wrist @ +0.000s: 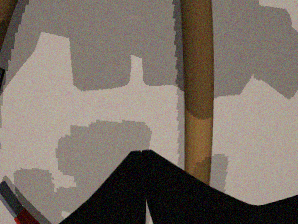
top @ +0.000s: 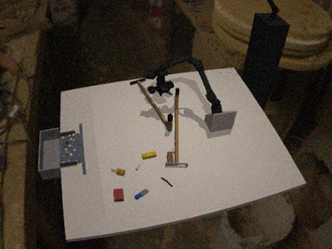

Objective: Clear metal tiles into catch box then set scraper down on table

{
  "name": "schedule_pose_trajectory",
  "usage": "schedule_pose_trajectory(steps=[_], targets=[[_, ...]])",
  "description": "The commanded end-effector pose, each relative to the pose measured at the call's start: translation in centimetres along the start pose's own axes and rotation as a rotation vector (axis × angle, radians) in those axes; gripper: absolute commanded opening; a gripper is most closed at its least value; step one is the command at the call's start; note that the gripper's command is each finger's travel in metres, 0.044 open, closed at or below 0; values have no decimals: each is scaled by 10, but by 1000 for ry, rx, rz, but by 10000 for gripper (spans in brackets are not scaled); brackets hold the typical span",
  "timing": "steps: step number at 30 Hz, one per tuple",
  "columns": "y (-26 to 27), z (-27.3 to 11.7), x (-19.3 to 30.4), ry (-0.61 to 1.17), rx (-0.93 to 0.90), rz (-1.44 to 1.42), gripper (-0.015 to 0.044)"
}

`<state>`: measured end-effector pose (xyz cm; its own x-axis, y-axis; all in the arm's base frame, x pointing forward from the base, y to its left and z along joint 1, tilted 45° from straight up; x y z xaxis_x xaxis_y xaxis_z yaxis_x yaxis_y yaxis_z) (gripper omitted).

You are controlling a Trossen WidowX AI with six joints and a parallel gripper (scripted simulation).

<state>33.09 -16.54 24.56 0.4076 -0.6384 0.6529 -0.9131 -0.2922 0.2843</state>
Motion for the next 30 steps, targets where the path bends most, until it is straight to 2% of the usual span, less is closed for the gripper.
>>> schedule_pose_trajectory(steps=[1,30], targets=[[0,10,0,-4,3,-5,0],[10,84,-3,11,-2,-8,0]])
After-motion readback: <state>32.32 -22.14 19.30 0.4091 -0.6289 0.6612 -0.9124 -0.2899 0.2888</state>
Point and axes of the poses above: the point midway between the two fingers, 35 mm back from their tips, its own z axis out along the fingers, its own y axis across the jaws, x = y × z, the point moved 4 cm from there along -z, back along the fingers, and after that the axes turned 14 degrees about -z, right-handed, at the moved point
